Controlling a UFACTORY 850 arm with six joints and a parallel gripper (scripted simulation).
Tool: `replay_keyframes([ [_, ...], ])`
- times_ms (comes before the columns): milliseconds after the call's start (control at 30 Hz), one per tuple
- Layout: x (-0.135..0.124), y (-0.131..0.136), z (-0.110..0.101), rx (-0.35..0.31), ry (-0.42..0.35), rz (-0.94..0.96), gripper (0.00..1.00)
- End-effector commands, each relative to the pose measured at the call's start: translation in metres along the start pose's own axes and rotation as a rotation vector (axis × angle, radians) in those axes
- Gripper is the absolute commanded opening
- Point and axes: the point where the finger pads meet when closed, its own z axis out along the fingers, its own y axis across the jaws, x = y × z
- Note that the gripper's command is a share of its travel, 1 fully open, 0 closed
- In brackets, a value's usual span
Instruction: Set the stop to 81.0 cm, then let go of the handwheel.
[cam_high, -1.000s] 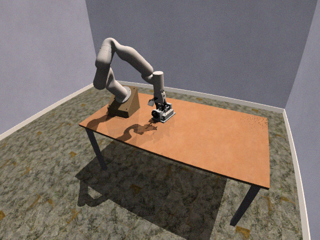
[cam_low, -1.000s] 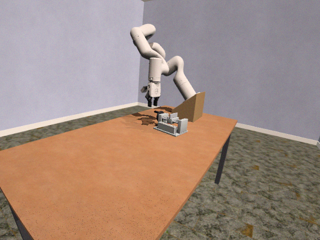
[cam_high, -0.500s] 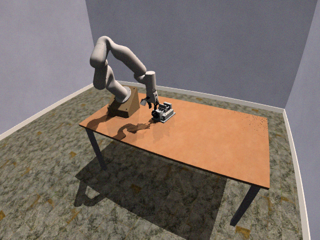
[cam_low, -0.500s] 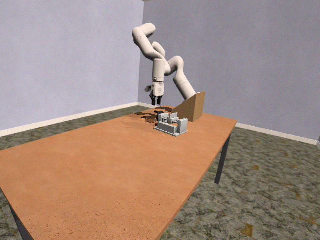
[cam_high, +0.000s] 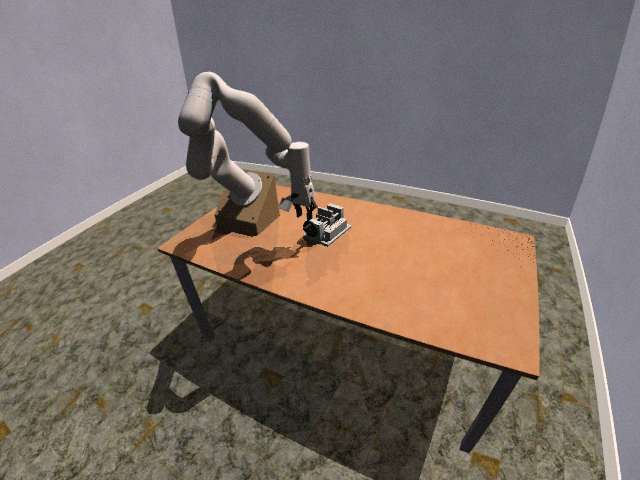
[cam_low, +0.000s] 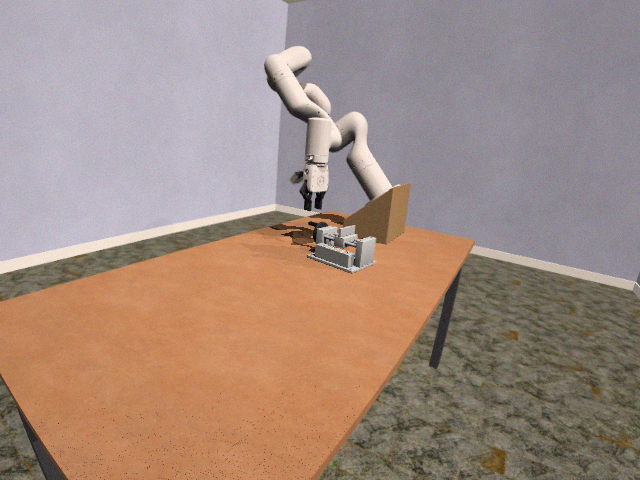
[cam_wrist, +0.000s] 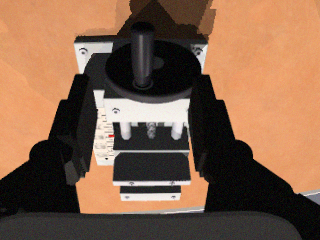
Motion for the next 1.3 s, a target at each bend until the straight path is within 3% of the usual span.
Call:
replay_keyframes([
  [0,0.000,-0.001,0.000,0.001,0.000,0.000,0.57],
  [433,0.000,-0.001,0.005,0.001,0.000,0.000,0.57],
  [933,0.000,-0.001,0.052,0.001,0.000,0.000,0.57],
  [1267,0.000,-0.001,0.068,0.001,0.000,0.000,0.57],
])
